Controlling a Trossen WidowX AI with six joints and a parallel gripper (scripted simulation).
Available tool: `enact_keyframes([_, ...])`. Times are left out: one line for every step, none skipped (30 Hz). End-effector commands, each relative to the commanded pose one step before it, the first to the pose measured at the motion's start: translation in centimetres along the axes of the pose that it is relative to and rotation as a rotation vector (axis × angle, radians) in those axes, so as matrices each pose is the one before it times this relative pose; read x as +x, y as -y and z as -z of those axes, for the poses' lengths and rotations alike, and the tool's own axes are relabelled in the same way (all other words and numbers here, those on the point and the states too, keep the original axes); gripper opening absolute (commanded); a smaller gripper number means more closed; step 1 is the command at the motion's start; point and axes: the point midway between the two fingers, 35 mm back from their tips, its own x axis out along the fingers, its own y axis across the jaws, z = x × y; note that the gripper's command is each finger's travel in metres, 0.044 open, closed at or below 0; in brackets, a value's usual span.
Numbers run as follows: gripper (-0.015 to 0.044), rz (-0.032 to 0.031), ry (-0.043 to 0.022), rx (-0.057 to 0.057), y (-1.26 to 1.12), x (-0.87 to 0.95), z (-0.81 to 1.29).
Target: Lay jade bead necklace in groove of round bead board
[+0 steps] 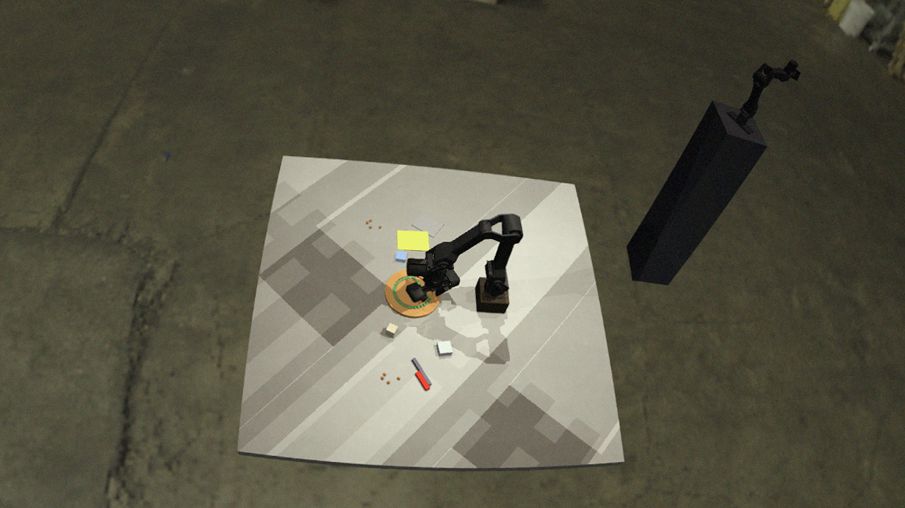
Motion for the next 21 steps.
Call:
enact_keyframes([0.0368, 0.0019, -0.00107, 0.0, 0.06, -0.18, 0.033])
enact_keyframes([0.0394, 0.00256, -0.00143, 0.0, 0.085, -0.173, 0.046])
enact_keyframes([0.042, 0.00171, -0.00095, 0.0, 0.057, -0.115, 0.031])
enact_keyframes([0.044, -0.00127, 0.00105, 0.0003, -0.075, 0.306, -0.044])
enact_keyframes([0.044, 0.00076, -0.00056, -0.0001, -0.001, -0.149, 0.0])
enact_keyframes([0.044, 0.00076, -0.00056, -0.0001, 0.0, -0.149, 0.0])
enact_keyframes([0.044, 0.00025, -0.00019, 0.0, 0.0, -0.05, 0.0])
enact_keyframes([0.044, 0.0, 0.0, 0.0, 0.0, 0.0, 0.0])
enact_keyframes([0.044, 0.0, 0.0, 0.0, 0.0, 0.0, 0.0])
enact_keyframes([0.044, 0.0, 0.0, 0.0, 0.0, 0.0, 0.0])
enact_keyframes([0.044, 0.0, 0.0, 0.0, 0.0, 0.0, 0.0])
enact_keyframes([0.044, 0.0, 0.0, 0.0, 0.0, 0.0, 0.0])
enact_keyframes([0.044, 0.0, 0.0, 0.0, 0.0, 0.0, 0.0])
enact_keyframes([0.044, 0.0, 0.0, 0.0, 0.0, 0.0, 0.0])
enact_keyframes([0.044, 0.0, 0.0, 0.0, 0.0, 0.0, 0.0])
enact_keyframes([0.044, 0.0, 0.0, 0.0, 0.0, 0.0, 0.0])
enact_keyframes([0.044, 0.0, 0.0, 0.0, 0.0, 0.0, 0.0])
enact_keyframes([0.044, 0.0, 0.0, 0.0, 0.0, 0.0, 0.0])
enact_keyframes([0.044, 0.0, 0.0, 0.0, 0.0, 0.0, 0.0])
enact_keyframes([0.044, 0.0, 0.0, 0.0, 0.0, 0.0, 0.0])
enact_keyframes([0.044, 0.0, 0.0, 0.0, 0.0, 0.0, 0.0])
